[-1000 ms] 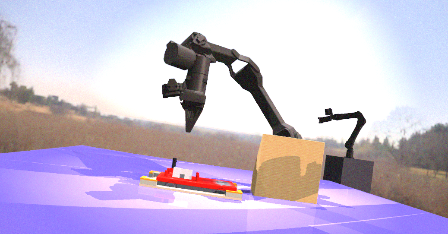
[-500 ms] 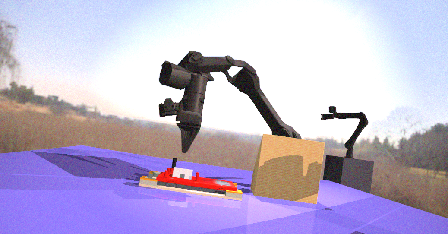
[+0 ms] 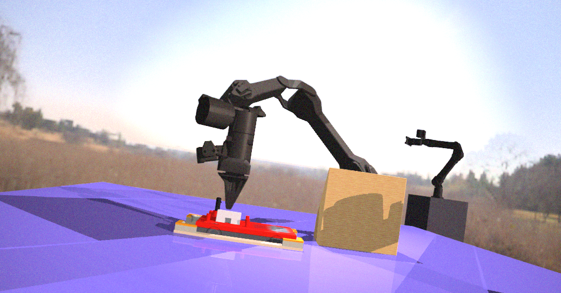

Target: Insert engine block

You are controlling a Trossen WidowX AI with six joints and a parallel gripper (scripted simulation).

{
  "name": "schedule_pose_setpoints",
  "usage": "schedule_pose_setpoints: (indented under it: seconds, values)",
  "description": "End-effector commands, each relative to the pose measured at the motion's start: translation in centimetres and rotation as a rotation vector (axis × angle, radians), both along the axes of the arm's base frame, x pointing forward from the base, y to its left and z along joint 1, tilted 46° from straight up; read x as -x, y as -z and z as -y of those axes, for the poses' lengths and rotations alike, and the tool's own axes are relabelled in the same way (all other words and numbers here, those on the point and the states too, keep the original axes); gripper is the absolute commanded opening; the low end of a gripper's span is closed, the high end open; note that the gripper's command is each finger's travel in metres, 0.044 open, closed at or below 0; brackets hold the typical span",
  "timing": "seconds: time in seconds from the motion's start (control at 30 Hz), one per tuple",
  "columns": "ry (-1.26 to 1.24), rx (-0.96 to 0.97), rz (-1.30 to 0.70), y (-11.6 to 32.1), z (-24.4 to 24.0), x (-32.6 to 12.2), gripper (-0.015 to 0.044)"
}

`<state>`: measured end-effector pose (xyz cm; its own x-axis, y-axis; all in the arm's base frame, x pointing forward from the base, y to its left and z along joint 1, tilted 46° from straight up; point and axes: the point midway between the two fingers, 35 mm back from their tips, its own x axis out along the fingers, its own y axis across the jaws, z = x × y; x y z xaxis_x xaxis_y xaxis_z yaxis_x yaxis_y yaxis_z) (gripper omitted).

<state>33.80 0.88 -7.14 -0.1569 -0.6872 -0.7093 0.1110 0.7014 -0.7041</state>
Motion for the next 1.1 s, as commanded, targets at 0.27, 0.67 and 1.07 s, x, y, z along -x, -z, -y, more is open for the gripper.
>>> schedule_pose_setpoints:
  seconds: [0.27, 0.67, 1.07]
  values:
    - [-0.006, 0.006, -0.007, 1.3, 1.4, 0.4, 0.044]
    - [-0.005, 0.008, -0.007, 1.9, 2.1, 0.6, 0.0335]
    - [-0.005, 0.008, -0.007, 1.9, 2.1, 0.6, 0.0157]
